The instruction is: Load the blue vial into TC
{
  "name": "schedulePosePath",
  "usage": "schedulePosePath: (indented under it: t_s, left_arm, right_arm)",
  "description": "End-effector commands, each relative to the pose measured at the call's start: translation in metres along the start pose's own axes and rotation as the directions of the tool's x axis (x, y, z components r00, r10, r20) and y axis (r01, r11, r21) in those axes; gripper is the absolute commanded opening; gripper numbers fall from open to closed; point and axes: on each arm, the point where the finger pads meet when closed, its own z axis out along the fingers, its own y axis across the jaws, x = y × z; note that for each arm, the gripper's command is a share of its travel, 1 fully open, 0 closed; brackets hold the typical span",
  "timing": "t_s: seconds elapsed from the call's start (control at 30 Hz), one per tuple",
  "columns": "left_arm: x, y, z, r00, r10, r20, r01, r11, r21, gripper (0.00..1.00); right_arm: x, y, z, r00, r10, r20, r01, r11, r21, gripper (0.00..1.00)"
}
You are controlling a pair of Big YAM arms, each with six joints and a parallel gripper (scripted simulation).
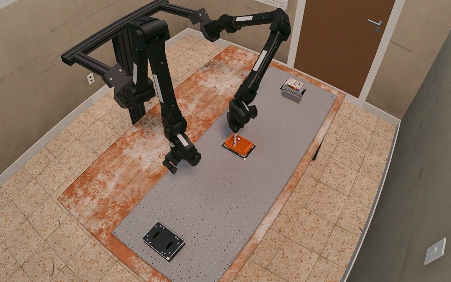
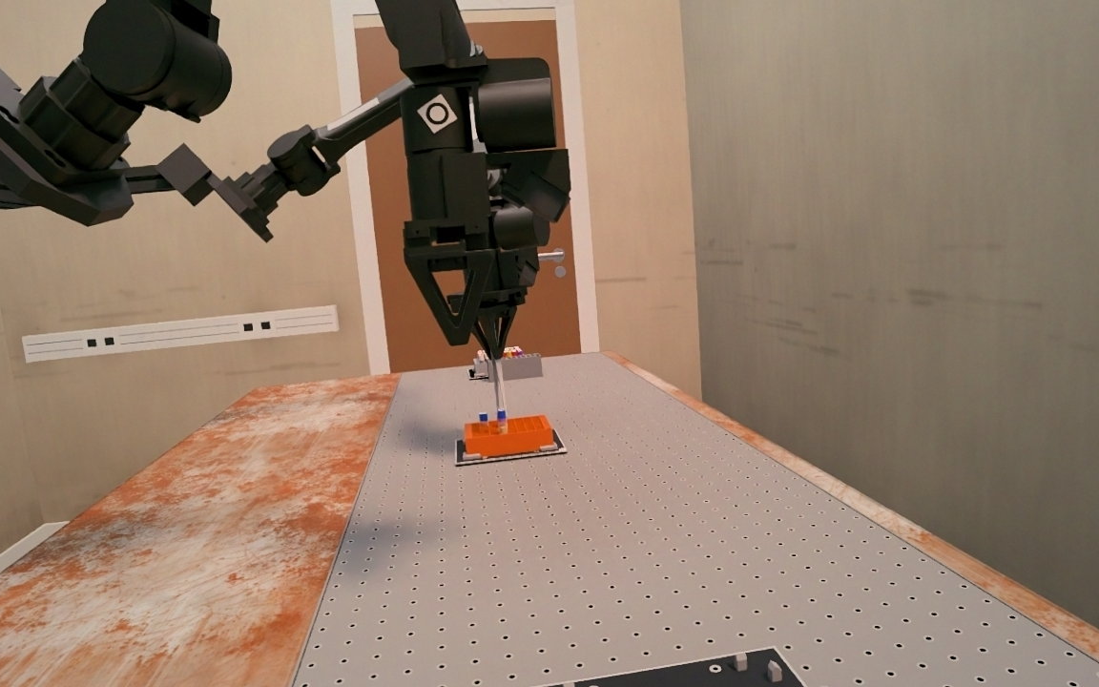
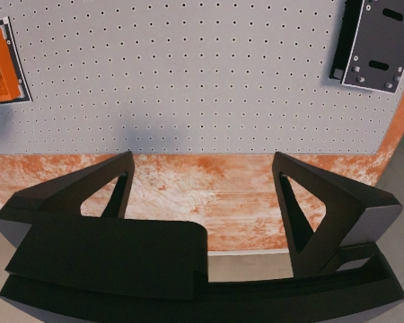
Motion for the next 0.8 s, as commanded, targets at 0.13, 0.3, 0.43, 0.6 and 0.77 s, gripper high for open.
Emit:
schedulePosePath:
  t_s: [0.13, 0.3, 0.43, 0.6, 0.77]
  left_arm:
    - [-0.015, -0.005, -0.004, 1.0, -0.019, 0.007, 0.019, 1.0, 0.019, 0.09]
    - [-0.013, -0.005, -0.003, 1.0, -0.016, 0.006, 0.016, 1.0, 0.018, 0.09]
    - [-0.009, -0.002, 0.0, 1.0, -0.01, 0.004, 0.01, 1.0, 0.013, 0.09]
    - [-0.004, 0.002, 0.006, 1.0, -0.002, 0.003, 0.002, 1.0, 0.004, 0.09]
    - [0.001, 0.003, 0.007, 1.0, 0.006, 0.0, -0.006, 1.0, 0.002, 0.09]
  right_arm:
    - [-0.006, -0.003, -0.002, 1.0, -0.008, 0.011, 0.008, 1.0, 0.008, 1.0]
    - [-0.006, -0.003, -0.002, 1.0, -0.008, 0.011, 0.008, 1.0, 0.008, 1.0]
    - [-0.006, -0.003, -0.002, 1.0, -0.008, 0.011, 0.008, 1.0, 0.008, 1.0]
    - [-0.006, -0.003, -0.002, 1.0, -0.008, 0.011, 0.008, 1.0, 0.008, 1.0]
    - [-0.006, -0.003, -0.002, 1.0, -0.008, 0.011, 0.008, 1.0, 0.008, 1.0]
